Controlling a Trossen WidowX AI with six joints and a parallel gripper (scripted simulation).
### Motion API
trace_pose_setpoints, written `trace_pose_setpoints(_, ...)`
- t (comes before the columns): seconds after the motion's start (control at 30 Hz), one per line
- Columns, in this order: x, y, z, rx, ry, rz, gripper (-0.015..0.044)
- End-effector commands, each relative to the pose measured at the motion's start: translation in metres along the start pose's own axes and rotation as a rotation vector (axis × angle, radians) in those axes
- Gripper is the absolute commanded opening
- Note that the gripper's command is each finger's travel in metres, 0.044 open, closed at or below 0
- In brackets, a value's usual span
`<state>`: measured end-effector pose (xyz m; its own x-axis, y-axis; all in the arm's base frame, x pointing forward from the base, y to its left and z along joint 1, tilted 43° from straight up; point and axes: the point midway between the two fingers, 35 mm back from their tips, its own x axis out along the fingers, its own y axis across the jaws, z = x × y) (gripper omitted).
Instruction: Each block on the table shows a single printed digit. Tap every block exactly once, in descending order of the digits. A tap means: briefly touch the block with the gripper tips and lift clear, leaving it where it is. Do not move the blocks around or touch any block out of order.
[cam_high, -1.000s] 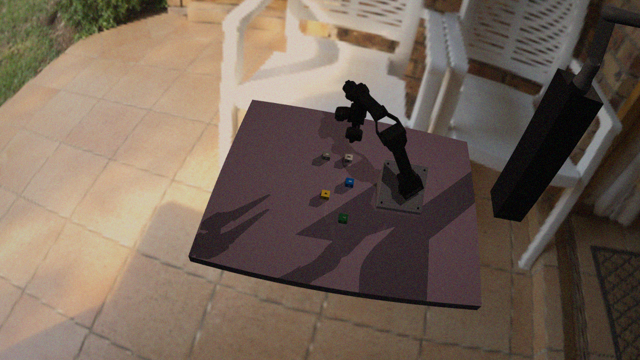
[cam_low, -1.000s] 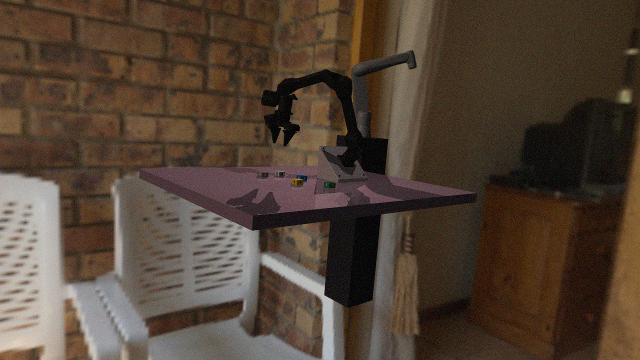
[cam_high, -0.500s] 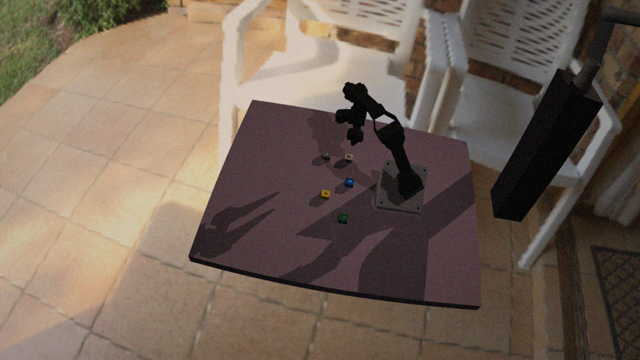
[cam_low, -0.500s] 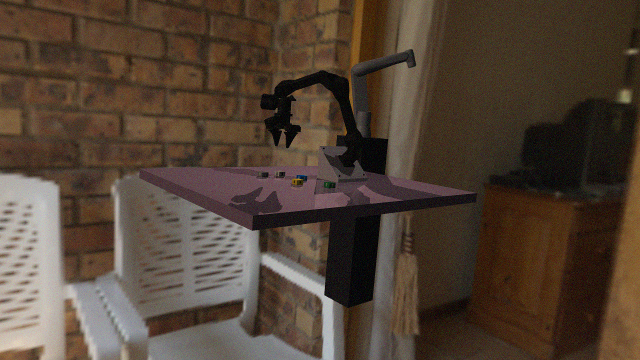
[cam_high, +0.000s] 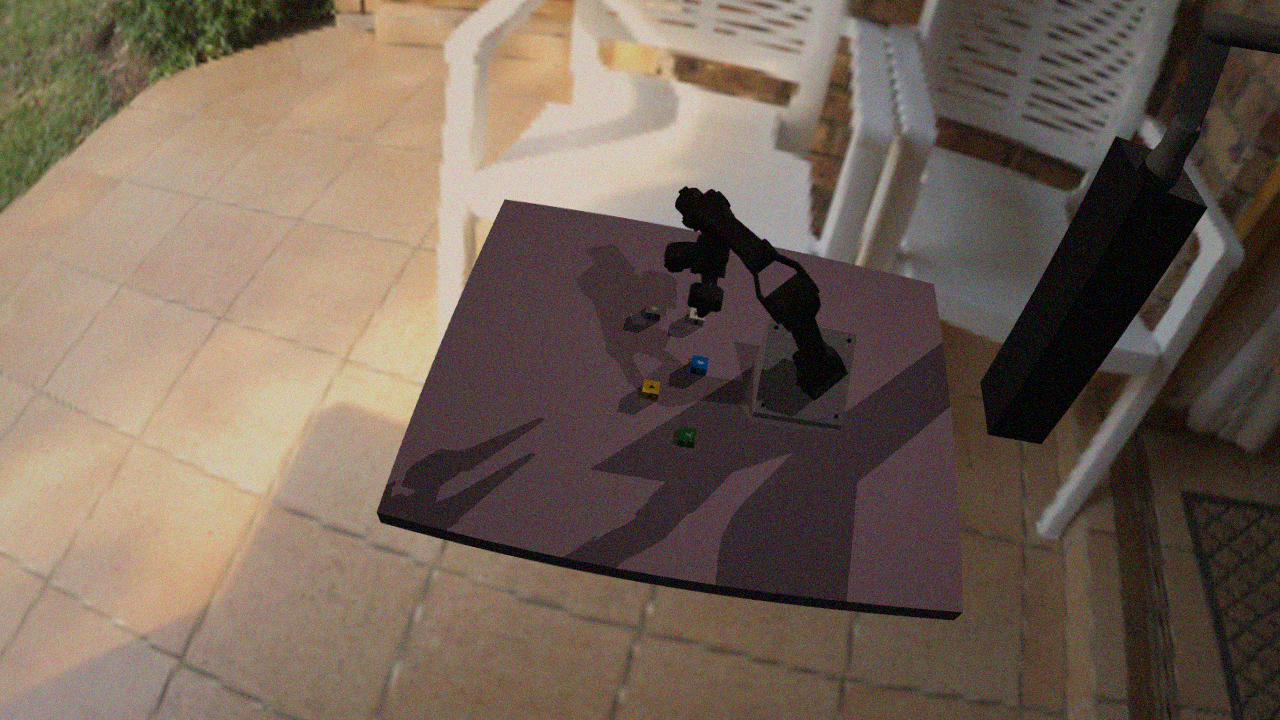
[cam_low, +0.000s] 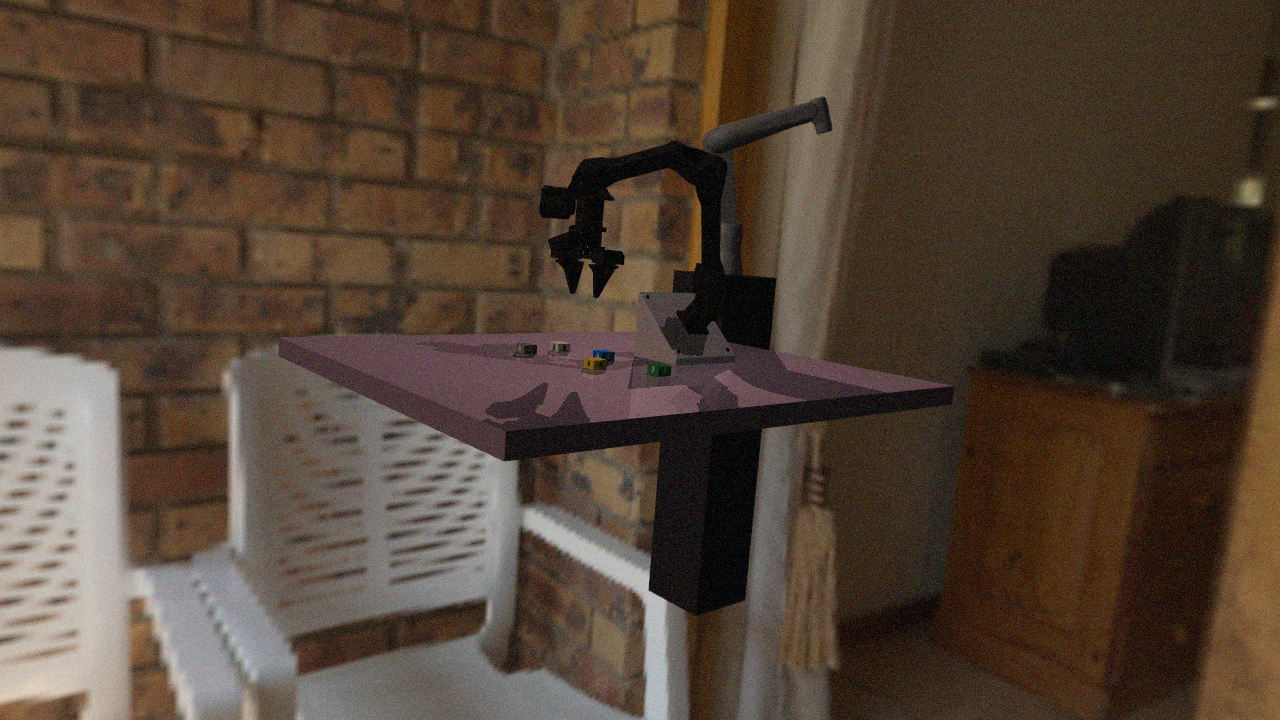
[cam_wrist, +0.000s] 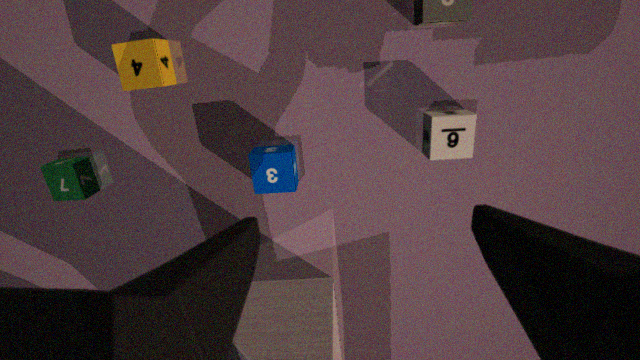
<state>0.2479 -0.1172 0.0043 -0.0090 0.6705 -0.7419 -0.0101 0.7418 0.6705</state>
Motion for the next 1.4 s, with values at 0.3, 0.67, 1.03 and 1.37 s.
trace_pose_setpoints(0.3,0.004,0.059,-0.011,0.002,0.001,0.010,0.0400)
trace_pose_setpoints(0.67,0.004,0.059,-0.011,0.002,0.001,0.010,0.0400)
trace_pose_setpoints(1.03,0.003,0.142,0.060,-0.001,-0.002,0.014,0.0400)
trace_pose_setpoints(1.37,0.003,0.145,0.061,-0.001,-0.002,0.015,0.0400)
